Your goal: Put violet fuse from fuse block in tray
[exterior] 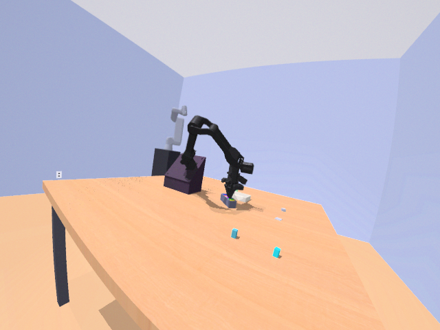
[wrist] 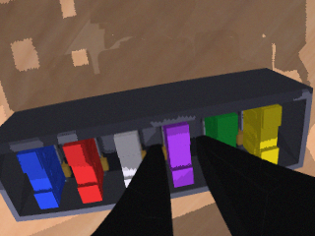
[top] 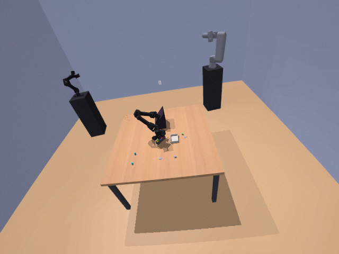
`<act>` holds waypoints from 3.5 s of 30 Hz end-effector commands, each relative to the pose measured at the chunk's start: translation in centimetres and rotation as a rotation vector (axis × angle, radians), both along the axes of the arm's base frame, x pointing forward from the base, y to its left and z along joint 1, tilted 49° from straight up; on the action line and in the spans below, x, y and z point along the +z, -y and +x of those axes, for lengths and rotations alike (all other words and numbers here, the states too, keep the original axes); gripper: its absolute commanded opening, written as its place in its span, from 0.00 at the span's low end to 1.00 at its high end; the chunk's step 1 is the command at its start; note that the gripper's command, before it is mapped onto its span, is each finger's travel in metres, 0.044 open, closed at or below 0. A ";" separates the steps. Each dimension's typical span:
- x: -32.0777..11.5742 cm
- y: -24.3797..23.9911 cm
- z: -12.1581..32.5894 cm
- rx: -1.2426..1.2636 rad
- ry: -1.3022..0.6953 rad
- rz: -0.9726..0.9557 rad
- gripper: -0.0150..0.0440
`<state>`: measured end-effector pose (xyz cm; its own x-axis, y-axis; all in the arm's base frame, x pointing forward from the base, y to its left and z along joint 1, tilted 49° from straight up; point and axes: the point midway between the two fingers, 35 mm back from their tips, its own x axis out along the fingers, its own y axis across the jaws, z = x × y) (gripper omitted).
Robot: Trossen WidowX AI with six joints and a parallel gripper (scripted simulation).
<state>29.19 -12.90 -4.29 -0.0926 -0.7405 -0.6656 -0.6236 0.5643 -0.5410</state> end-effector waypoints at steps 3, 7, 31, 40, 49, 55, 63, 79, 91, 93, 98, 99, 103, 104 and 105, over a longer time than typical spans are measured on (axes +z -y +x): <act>0.0 0.1 -0.1 0.000 -0.005 -0.003 0.38; 0.0 0.1 -0.1 0.000 -0.005 -0.003 0.38; 0.0 0.1 -0.1 0.000 -0.005 -0.003 0.38; 0.0 0.1 -0.1 0.000 -0.005 -0.003 0.38; 0.0 0.1 -0.1 0.000 -0.005 -0.003 0.38; 0.0 0.1 -0.1 0.000 -0.005 -0.003 0.38; 0.0 0.1 -0.1 0.000 -0.005 -0.003 0.38; 0.0 0.1 -0.1 0.000 -0.005 -0.003 0.38; 0.0 0.1 -0.1 0.000 -0.005 -0.003 0.38; 0.0 0.1 -0.1 0.000 -0.005 -0.003 0.38; 0.0 0.1 -0.1 0.000 -0.005 -0.003 0.38; 0.0 0.0 0.0 0.000 0.000 0.000 0.37; 0.0 0.0 0.0 0.000 0.000 0.000 0.32; 0.0 0.0 0.0 0.000 0.000 0.000 0.31; 0.0 0.0 0.0 0.000 0.000 0.000 0.30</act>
<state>29.18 -12.91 -4.30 -0.0930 -0.7406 -0.6655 -0.6239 0.5642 -0.5407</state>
